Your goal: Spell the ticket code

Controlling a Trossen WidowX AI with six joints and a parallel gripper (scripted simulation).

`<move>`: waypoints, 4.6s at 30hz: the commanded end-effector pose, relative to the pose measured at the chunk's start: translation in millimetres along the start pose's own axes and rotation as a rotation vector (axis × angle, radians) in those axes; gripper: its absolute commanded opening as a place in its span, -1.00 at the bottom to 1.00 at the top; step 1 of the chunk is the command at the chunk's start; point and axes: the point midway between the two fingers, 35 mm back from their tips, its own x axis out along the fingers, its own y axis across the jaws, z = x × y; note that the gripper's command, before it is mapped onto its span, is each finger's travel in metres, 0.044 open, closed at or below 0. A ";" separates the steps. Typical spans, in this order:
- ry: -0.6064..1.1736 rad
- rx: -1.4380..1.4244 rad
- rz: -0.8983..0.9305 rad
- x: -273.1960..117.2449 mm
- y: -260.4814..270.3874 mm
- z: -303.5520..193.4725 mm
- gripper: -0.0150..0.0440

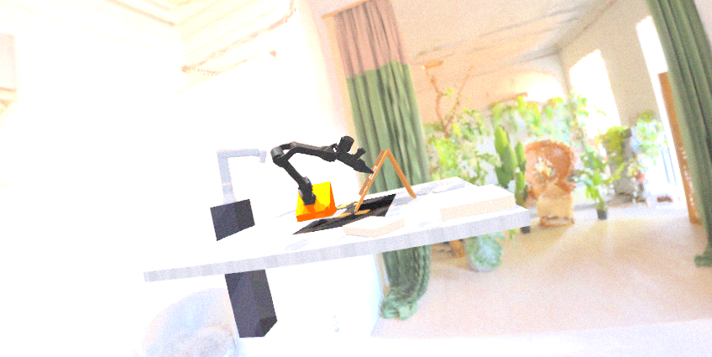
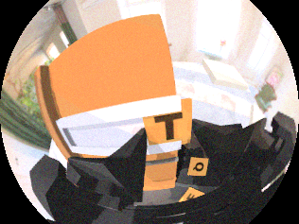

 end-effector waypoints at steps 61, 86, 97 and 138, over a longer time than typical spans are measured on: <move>-0.001 0.006 -0.001 -0.3 44.0 0.5 -0.49; -0.001 0.006 -0.001 -0.4 61.4 0.8 -0.49; -0.001 0.007 0.000 -0.4 68.8 1.2 -0.49; -0.002 0.008 0.000 -0.5 95.3 1.8 -0.49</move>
